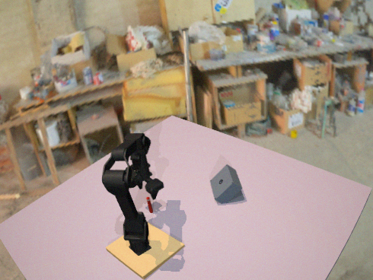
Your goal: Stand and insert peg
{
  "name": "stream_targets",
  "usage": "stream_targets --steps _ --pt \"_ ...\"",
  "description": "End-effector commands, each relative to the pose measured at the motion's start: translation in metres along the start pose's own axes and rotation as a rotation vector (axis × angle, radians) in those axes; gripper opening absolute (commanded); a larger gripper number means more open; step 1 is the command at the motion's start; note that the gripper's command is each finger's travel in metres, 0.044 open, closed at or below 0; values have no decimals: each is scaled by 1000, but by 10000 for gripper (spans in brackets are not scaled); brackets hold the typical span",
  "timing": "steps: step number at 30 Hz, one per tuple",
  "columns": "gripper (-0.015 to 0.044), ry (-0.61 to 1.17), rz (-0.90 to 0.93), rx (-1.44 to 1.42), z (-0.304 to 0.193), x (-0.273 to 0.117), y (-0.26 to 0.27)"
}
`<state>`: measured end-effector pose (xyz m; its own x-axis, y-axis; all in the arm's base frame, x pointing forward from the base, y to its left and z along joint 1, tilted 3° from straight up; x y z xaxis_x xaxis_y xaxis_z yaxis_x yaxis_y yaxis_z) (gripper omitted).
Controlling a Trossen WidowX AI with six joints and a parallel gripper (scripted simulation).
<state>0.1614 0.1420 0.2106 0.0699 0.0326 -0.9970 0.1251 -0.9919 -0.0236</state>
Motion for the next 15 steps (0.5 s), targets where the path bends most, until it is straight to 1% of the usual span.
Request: stream_targets --steps 1,15 --pt "440 -11 2 -5 1 8 0" --pt "440 -11 2 -5 0 31 0"
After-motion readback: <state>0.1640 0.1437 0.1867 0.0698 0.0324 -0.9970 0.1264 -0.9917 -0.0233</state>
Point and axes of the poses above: the point midway between the two fingers, 35 mm back from their tips, its own x axis out along the fingers, its own y axis across the jaws, z = x × y, the point moved 8 cm from there along -x, back along the fingers, and after that the axes turned 9 degrees about -x, right-handed, at the moved point
